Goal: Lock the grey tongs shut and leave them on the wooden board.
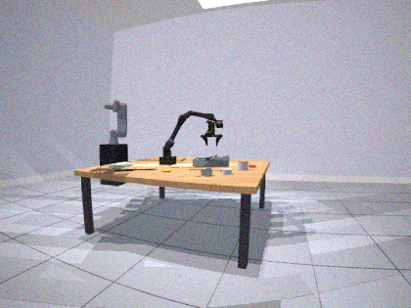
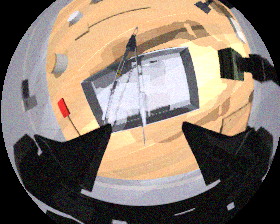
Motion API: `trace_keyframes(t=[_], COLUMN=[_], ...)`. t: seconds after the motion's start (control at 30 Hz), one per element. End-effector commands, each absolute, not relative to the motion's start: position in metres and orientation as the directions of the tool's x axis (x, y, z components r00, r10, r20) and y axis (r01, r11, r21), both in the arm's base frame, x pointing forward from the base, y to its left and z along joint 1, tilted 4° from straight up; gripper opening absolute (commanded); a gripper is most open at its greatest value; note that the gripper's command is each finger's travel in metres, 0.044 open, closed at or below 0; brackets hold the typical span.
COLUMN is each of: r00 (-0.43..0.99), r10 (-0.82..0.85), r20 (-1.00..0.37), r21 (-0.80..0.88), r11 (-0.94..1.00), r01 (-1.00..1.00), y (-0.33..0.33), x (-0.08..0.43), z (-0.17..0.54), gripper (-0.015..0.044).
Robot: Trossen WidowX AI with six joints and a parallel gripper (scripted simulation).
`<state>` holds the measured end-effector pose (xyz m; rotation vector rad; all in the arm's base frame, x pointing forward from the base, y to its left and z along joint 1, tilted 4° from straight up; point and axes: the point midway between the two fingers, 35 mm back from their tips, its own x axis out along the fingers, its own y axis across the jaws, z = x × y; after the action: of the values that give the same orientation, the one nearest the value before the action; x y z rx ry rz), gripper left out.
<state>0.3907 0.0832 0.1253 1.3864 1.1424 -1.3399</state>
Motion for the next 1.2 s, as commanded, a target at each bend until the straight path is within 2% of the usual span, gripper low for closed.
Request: trace_keyframes(t=[0.0, 1.17], r00=[-0.012, -0.013], r10=[0.037, 0.036], r20=[-0.999, -0.999], r21=[-0.024, -0.025], r11=[-0.328, -0.355], r01=[0.944, 0.935], y=[0.038, 0.03], x=[0.415, 0.423], z=[0.092, 0.047], gripper=[0.044, 0.044])
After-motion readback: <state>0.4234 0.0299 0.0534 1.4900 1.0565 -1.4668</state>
